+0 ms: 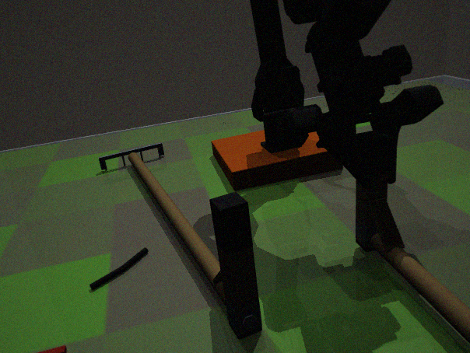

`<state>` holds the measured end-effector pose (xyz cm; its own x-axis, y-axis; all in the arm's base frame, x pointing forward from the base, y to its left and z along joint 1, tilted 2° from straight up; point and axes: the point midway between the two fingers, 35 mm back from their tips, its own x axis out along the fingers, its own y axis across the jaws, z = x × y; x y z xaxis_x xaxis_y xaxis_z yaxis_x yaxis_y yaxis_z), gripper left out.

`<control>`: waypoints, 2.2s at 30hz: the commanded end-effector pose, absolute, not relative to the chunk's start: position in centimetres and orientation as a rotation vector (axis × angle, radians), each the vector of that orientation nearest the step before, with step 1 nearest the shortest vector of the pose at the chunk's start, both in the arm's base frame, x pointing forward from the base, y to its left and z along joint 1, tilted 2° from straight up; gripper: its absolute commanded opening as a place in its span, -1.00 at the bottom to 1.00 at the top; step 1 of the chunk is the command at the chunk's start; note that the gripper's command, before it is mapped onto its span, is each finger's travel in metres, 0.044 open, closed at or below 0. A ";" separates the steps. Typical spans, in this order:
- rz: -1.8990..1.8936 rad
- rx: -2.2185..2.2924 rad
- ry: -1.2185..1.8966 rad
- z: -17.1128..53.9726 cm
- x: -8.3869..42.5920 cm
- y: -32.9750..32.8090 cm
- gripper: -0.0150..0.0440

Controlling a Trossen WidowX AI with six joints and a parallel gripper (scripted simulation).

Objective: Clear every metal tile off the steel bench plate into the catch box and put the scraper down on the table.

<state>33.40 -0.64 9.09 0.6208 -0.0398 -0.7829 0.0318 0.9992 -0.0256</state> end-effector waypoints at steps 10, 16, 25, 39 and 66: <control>-0.044 -0.008 0.892 9.2 33.0 -0.6 -0.49; -0.041 -0.009 0.898 9.0 33.0 -0.6 -0.49; -0.041 -0.009 0.899 9.0 33.0 -0.6 -0.49; -0.041 -0.010 0.901 9.0 32.9 -0.6 -0.49; -0.041 -0.010 0.905 8.9 32.9 -0.6 -0.49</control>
<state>32.88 -0.62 8.82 0.6161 -0.0398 -0.7866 0.0317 0.9992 -0.0258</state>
